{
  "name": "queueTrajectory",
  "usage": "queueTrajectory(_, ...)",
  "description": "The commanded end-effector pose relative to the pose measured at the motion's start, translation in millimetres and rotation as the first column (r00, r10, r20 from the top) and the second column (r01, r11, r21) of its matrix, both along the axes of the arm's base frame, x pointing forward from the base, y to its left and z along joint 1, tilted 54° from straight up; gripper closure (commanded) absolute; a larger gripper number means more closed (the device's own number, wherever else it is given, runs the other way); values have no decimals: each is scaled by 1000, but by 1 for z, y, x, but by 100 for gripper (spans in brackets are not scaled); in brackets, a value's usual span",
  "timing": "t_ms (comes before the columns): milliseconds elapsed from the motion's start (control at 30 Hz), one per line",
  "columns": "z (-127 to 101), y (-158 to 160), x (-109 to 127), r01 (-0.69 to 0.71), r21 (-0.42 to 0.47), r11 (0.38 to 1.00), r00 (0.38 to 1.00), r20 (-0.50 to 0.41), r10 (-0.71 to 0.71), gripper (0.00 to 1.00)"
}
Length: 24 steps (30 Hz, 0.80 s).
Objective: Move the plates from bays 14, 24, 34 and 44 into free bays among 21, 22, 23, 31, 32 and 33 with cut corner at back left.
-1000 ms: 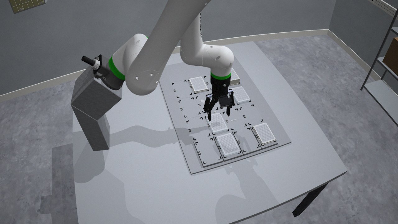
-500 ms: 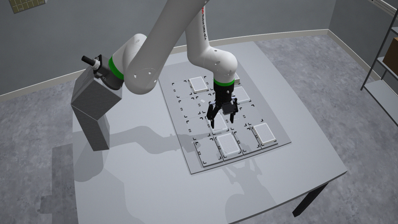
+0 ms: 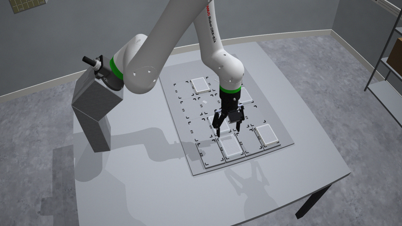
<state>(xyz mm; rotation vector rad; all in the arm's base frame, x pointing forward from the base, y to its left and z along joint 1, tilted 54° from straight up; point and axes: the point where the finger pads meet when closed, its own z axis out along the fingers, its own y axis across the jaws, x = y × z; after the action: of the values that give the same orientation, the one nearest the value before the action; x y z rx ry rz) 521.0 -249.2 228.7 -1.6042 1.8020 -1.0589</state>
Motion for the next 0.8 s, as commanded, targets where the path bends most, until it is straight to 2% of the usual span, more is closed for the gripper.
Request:
queueTrajectory(0,3,-19,-2,-47,36,998,999,-16,48,30)
queueTrajectory(233,5,-46,-6,-47,36,998,999,-16,48,30)
queueTrajectory(767,5,-46,-6,-47,36,998,999,-16,48,30)
